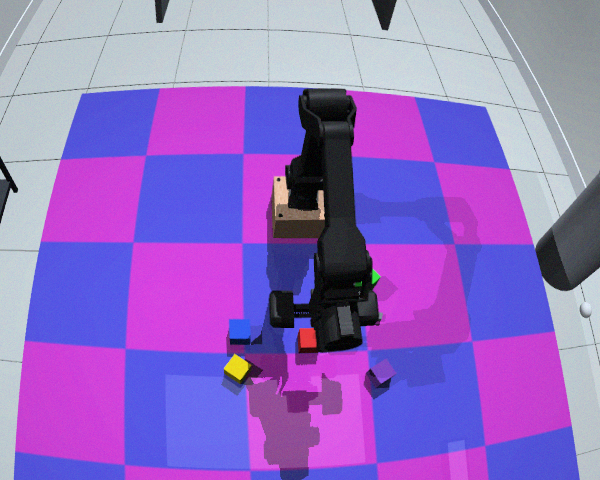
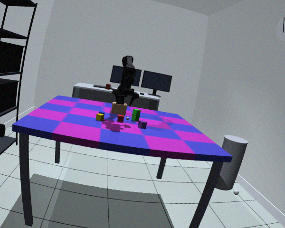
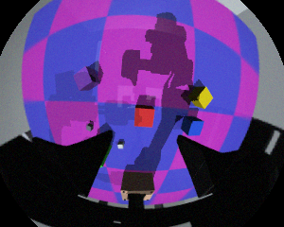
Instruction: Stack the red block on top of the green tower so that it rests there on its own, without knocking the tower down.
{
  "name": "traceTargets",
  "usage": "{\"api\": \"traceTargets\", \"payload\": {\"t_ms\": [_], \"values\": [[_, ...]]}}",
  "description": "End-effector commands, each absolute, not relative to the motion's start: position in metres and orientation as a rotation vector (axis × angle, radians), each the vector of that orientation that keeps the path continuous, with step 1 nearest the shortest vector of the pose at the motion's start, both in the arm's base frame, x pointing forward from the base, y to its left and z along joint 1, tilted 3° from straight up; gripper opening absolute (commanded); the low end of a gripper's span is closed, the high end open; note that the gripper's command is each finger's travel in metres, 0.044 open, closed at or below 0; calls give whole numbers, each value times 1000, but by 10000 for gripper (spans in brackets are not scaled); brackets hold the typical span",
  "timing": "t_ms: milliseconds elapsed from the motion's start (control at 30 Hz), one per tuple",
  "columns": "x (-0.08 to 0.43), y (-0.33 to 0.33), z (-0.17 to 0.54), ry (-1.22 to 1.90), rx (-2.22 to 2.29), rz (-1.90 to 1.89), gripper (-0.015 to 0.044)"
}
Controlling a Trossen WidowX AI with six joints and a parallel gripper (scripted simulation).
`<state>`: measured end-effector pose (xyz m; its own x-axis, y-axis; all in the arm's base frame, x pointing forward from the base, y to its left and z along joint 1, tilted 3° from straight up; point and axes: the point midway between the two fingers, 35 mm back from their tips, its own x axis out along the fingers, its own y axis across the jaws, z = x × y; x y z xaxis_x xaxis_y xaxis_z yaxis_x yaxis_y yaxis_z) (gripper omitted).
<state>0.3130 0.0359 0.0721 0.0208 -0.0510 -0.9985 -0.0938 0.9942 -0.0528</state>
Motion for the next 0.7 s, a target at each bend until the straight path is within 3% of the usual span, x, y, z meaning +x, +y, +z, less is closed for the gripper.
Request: {"api": "traceTargets", "payload": {"t_ms": [0,267,667], "values": [[313,36,68,1556,-112,48,440],[314,33,16,1556,-112,48,440],[315,31,5,1556,-112,48,440]]}}
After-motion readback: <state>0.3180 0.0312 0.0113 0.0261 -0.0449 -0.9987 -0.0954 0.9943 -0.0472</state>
